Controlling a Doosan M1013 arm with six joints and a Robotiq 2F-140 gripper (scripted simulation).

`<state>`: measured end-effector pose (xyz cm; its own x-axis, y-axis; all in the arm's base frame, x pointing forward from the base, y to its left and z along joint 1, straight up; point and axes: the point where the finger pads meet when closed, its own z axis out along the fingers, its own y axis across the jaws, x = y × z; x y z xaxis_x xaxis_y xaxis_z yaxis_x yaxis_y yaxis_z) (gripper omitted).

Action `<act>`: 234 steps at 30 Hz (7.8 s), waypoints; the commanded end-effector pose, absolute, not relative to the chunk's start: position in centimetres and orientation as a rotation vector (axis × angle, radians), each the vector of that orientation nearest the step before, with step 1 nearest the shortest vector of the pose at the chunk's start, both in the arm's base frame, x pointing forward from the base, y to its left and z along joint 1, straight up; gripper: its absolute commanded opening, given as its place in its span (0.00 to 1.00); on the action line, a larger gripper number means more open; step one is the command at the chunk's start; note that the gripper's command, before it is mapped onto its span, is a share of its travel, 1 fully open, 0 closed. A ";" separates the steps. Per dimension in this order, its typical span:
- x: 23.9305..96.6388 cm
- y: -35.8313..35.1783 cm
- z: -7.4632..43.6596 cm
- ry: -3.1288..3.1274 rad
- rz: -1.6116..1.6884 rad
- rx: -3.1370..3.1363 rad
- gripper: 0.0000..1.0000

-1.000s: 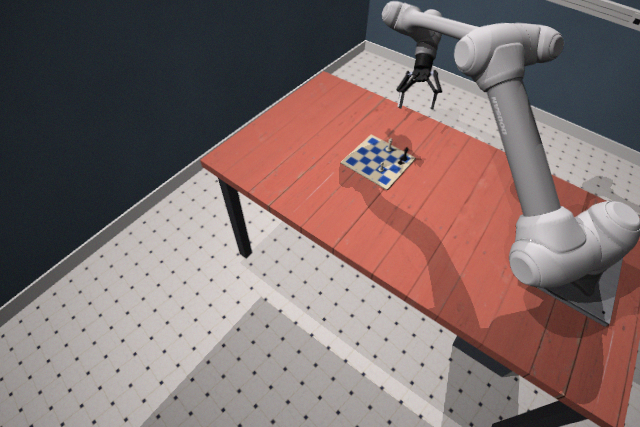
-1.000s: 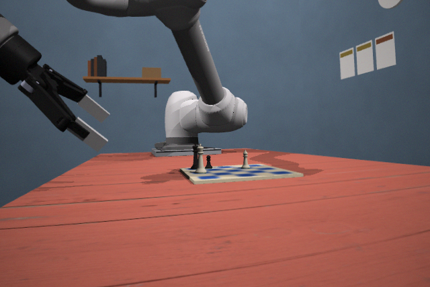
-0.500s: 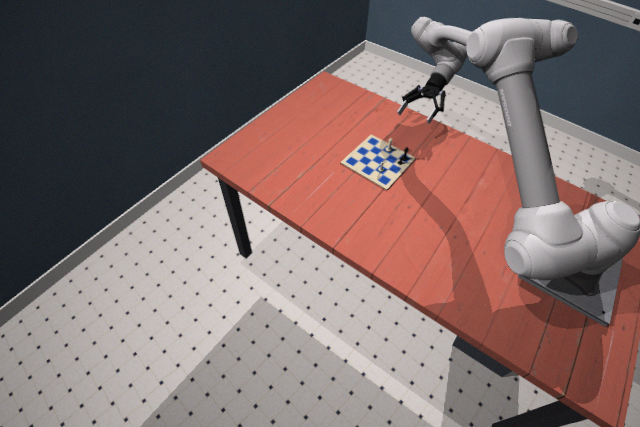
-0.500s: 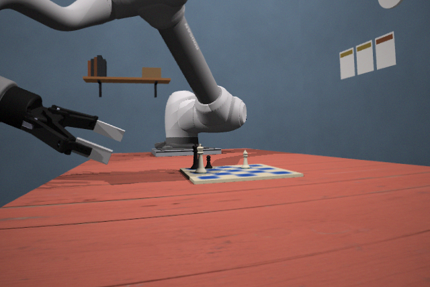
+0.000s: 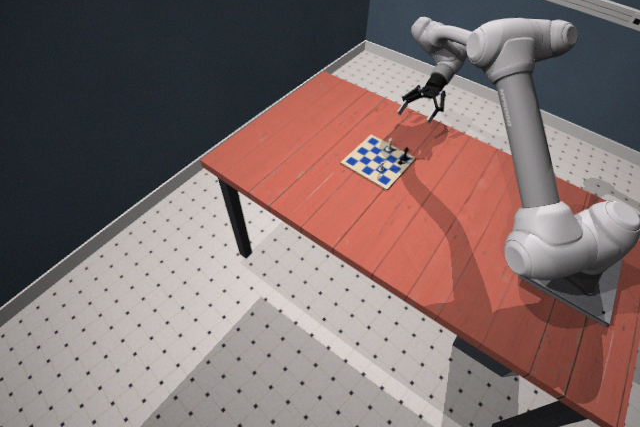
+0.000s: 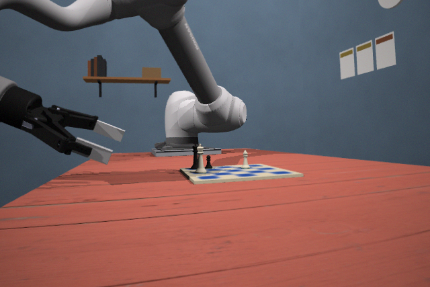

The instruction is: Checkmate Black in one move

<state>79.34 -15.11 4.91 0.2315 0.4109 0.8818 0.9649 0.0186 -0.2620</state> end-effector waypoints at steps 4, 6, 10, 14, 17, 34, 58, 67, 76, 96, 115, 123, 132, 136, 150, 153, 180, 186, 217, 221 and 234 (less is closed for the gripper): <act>79.3 -15.1 4.9 -1.335 -0.735 -1.557 1.00; 79.3 -15.1 4.9 -1.335 -0.735 -1.557 1.00; 79.3 -15.1 4.9 -1.335 -0.735 -1.557 1.00; 79.3 -15.1 4.9 -1.335 -0.735 -1.557 1.00; 79.3 -15.1 4.9 -1.335 -0.735 -1.557 1.00; 79.3 -15.1 6.7 -1.337 -0.735 -1.548 1.00; 78.1 -10.5 14.0 -1.605 -0.656 -1.526 1.00; 75.4 0.7 14.2 -2.235 -0.415 -1.402 1.00; 73.2 10.3 14.4 -2.758 -0.137 -1.188 1.00; 72.4 14.2 14.5 -2.956 -0.010 -1.068 1.00; 72.4 14.2 12.9 -2.284 -0.010 -2.151 1.00; 72.3 14.2 11.9 -1.740 -0.017 -2.599 1.00; 72.3 14.2 11.8 -1.330 0.002 -2.846 0.22; 72.3 14.2 11.8 -1.330 0.002 -2.846 0.22; 72.3 14.2 11.8 -1.330 0.002 -2.846 0.22; 72.3 14.2 11.8 -1.330 0.002 -2.846 0.22; 72.3 14.2 11.1 -1.330 0.002 -2.846 0.22; 72.3 14.2 10.7 -1.330 0.002 -2.846 0.22; 72.3 14.2 6.9 -1.330 0.002 -2.846 0.22; 72.3 14.2 6.7 -1.330 0.002 -2.846 0.22; 72.3 14.2 6.6 -1.330 0.002 -2.846 0.22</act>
